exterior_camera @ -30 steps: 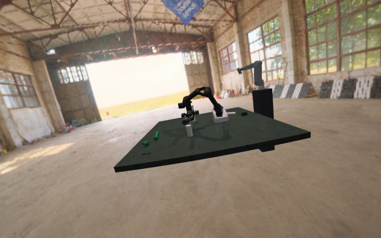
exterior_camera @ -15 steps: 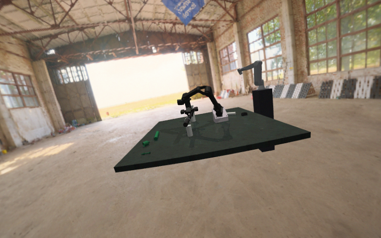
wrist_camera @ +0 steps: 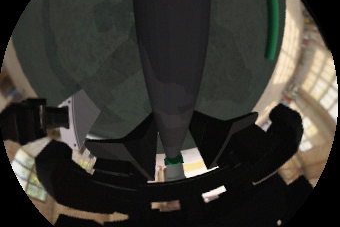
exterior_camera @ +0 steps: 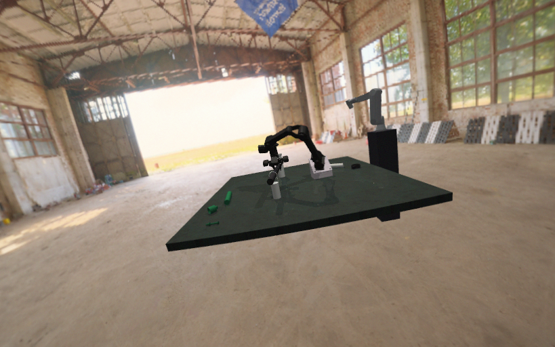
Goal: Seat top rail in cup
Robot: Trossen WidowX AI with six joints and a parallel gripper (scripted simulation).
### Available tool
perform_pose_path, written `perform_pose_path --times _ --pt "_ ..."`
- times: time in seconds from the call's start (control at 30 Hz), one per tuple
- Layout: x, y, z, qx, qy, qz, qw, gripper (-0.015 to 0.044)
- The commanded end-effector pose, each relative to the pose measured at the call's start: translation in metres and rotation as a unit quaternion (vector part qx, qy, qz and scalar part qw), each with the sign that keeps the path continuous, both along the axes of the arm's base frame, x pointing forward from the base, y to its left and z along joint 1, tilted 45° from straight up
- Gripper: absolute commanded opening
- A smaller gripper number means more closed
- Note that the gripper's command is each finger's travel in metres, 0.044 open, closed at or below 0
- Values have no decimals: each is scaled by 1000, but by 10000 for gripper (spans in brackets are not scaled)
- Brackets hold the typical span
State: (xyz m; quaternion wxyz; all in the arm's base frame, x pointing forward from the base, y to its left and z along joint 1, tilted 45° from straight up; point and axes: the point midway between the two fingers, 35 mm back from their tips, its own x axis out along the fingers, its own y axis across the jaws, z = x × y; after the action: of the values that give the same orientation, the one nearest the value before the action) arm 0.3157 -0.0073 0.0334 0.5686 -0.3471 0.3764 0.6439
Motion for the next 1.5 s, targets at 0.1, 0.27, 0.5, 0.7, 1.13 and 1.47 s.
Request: perform_pose_path --times 0.1,0.27,0.5,0.7,1.13,1.47 --pt "1 -2 1 0 0 0 1000 0" --pt "2 -3 2 0 0 0 1000 0" --pt "3 -4 3 0 0 0 1000 0" --pt "5 -6 4 0 0 0 1000 0" --pt "7 -9 6 0 0 0 1000 0" --pt "8 -11 6 0 0 0 1000 0"
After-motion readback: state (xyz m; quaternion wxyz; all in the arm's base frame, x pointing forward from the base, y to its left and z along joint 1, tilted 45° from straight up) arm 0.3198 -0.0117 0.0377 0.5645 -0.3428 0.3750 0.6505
